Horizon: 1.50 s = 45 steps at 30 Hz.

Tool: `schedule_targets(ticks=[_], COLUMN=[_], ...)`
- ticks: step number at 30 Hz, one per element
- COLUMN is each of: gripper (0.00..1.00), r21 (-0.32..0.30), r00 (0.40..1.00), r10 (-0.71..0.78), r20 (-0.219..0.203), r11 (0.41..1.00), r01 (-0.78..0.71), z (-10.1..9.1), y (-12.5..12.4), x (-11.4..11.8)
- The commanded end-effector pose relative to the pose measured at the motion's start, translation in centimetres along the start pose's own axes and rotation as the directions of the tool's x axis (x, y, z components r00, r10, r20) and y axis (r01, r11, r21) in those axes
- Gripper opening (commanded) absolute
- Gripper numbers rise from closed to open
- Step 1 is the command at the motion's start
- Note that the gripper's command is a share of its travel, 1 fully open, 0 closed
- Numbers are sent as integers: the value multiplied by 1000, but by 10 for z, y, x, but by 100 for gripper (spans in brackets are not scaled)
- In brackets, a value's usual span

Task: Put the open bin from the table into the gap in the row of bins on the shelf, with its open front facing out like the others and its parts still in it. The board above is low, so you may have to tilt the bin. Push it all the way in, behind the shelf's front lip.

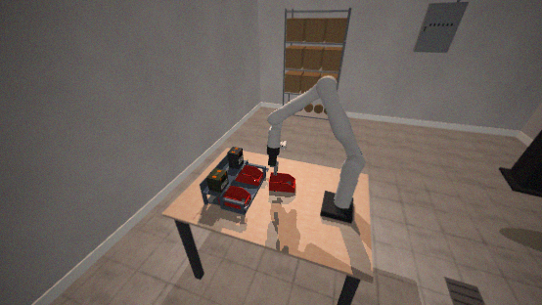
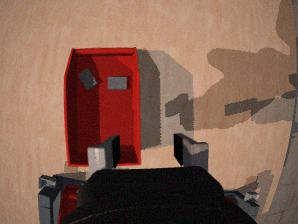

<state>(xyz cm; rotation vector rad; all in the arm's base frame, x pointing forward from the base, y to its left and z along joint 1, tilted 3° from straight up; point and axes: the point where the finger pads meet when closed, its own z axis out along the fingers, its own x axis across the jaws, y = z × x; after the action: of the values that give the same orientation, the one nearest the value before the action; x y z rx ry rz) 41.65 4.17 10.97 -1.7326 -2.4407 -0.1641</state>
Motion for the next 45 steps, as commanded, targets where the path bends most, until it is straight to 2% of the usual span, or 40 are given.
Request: schedule_targets(ticks=[1,45], gripper=[100,100], r21=[0,27], r00=[1000,997], r10=[-2,4], r20=[7,72], r11=[1000,1000], r01=[2,-6], z=[-1,-2], y=[-1,-18], x=[1,4])
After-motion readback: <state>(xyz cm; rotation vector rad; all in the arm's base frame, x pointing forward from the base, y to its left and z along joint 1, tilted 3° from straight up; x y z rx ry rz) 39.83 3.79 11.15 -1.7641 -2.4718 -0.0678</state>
